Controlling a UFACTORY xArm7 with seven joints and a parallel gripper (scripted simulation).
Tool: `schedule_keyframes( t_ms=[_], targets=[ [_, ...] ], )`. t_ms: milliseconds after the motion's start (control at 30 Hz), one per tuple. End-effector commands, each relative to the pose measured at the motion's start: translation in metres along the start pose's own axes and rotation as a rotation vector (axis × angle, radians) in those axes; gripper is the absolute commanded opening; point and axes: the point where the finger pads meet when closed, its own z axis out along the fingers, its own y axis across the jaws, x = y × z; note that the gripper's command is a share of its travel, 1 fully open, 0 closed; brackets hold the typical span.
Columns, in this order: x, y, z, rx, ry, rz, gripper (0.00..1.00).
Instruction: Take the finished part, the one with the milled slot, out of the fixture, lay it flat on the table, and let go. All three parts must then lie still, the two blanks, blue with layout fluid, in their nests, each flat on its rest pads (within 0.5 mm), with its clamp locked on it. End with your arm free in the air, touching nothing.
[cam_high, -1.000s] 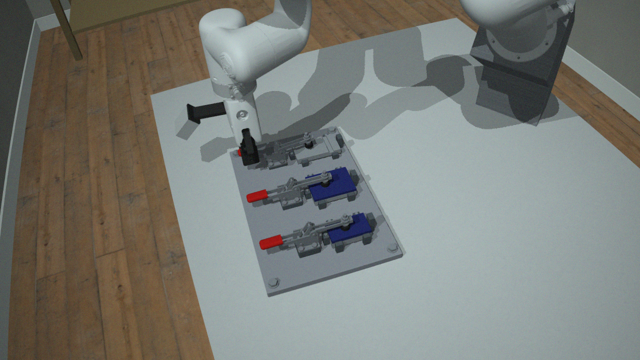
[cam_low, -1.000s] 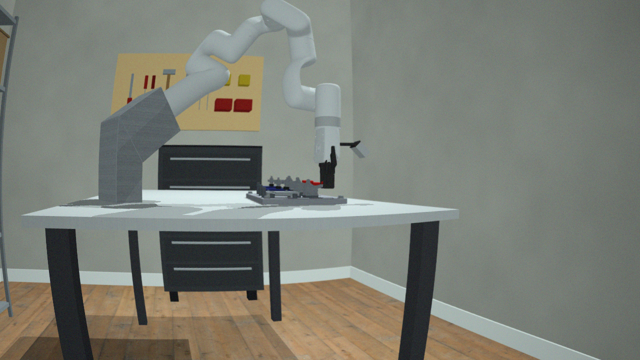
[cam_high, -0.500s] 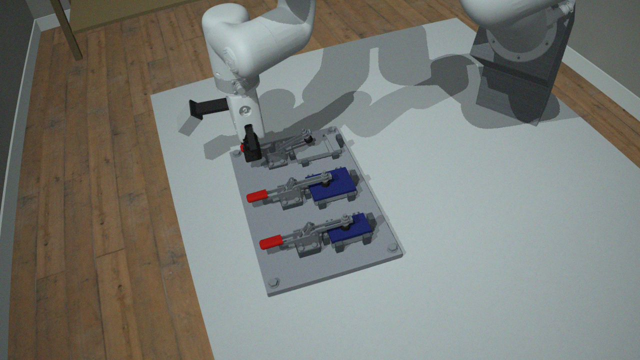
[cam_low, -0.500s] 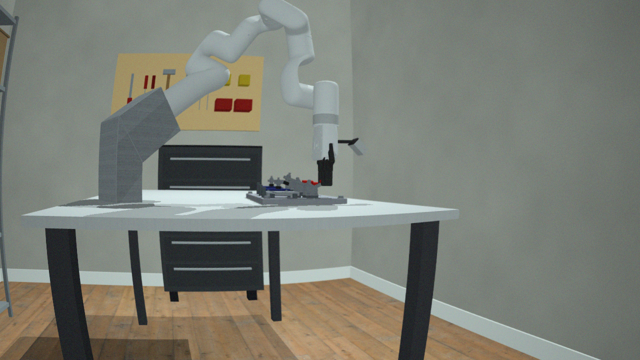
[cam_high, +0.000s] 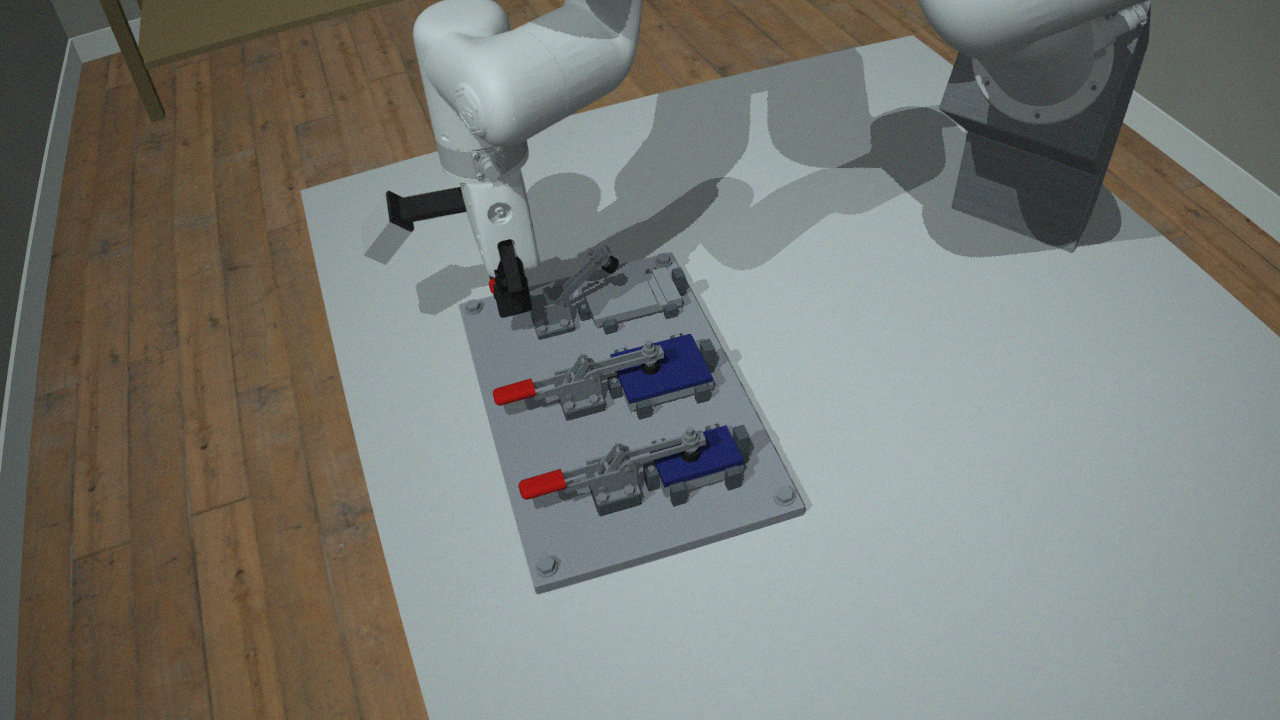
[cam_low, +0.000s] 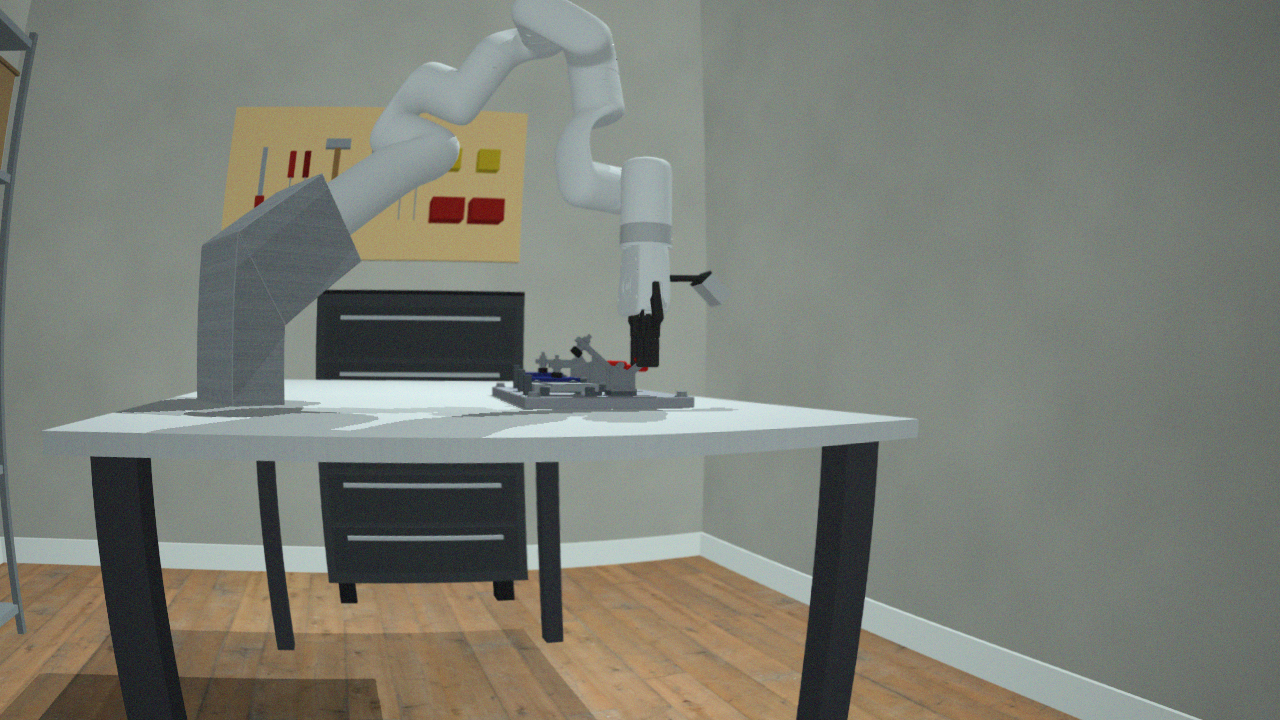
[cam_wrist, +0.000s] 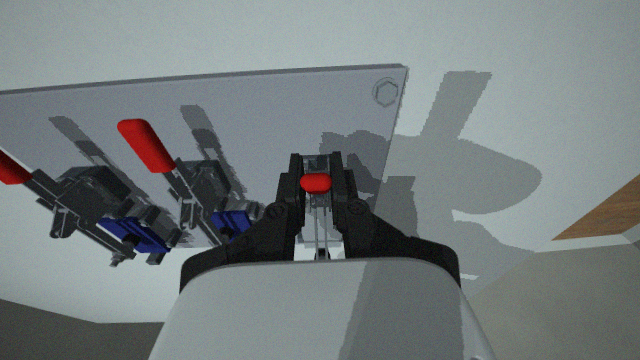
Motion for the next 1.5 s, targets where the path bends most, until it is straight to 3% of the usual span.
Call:
schedule_keyframes(
  t_ms=[0,1467],
  targets=[
    [-0.004,0.001,-0.003,-0.002,0.001,0.002,0.00],
    [-0.027,0.001,-0.007,-0.002,0.001,0.002,0.00]
  ],
)
